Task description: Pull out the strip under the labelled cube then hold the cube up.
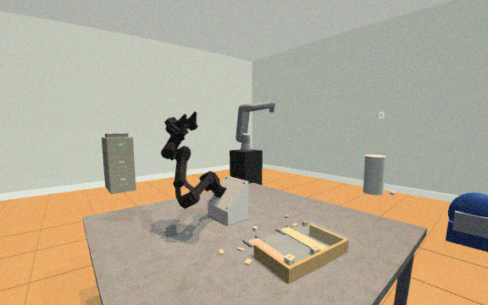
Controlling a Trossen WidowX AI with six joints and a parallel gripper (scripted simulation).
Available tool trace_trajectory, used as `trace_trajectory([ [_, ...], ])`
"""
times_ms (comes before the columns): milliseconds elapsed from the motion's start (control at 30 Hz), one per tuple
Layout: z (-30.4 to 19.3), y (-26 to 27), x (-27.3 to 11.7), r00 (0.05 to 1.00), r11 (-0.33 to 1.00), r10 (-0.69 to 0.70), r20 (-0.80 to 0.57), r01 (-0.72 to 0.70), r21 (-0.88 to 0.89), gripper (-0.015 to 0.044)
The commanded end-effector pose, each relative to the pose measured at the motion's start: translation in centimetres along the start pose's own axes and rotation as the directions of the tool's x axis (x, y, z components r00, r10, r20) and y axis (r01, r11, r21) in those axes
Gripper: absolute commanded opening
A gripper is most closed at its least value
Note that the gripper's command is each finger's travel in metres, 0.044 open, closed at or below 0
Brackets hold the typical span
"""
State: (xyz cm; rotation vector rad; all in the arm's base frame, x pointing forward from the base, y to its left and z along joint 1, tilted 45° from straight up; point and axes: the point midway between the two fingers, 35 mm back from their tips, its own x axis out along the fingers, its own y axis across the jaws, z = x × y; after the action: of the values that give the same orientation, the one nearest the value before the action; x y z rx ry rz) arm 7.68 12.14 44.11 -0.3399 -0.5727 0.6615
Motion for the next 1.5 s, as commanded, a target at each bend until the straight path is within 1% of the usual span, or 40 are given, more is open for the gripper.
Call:
trace_trajectory([
  [0,0.2,2.5,0.6,0.999,0.996,-0.046,-0.017,0.045,-0.079,0.04],
  [200,-1.3,6.0,2.8,0.991,0.974,-0.114,-0.068,0.098,-0.205,0.04],
  [367,-4.6,8.6,5.2,0.976,0.95,-0.157,-0.151,0.107,-0.294,0.04],
  [567,-11.2,10.5,7.9,0.93,0.92,-0.219,-0.296,0.096,-0.379,0.04],
  [767,-19.5,10.2,9.3,0.834,0.899,-0.298,-0.464,0.082,-0.43,0.04],
  [900,-25.4,8.9,9.0,0.735,0.889,-0.36,-0.574,0.083,-0.451,0.04],
  [1033,-31.3,7.0,7.4,0.606,0.881,-0.42,-0.675,0.095,-0.463,0.04],
  [1200,-38.6,4.5,3.4,0.39,0.877,-0.474,-0.789,0.129,-0.463,0.04],
  [1367,-44.4,2.1,-2.6,0.137,0.861,-0.499,-0.856,0.192,-0.471,0.04],
  [1400,-44.9,1.8,-3.4,0.109,0.858,-0.499,-0.86,0.2,-0.473,0.04],
  [1467,-45.1,1.8,-3.6,0.1,0.857,-0.499,-0.861,0.203,-0.473,0.04],
])
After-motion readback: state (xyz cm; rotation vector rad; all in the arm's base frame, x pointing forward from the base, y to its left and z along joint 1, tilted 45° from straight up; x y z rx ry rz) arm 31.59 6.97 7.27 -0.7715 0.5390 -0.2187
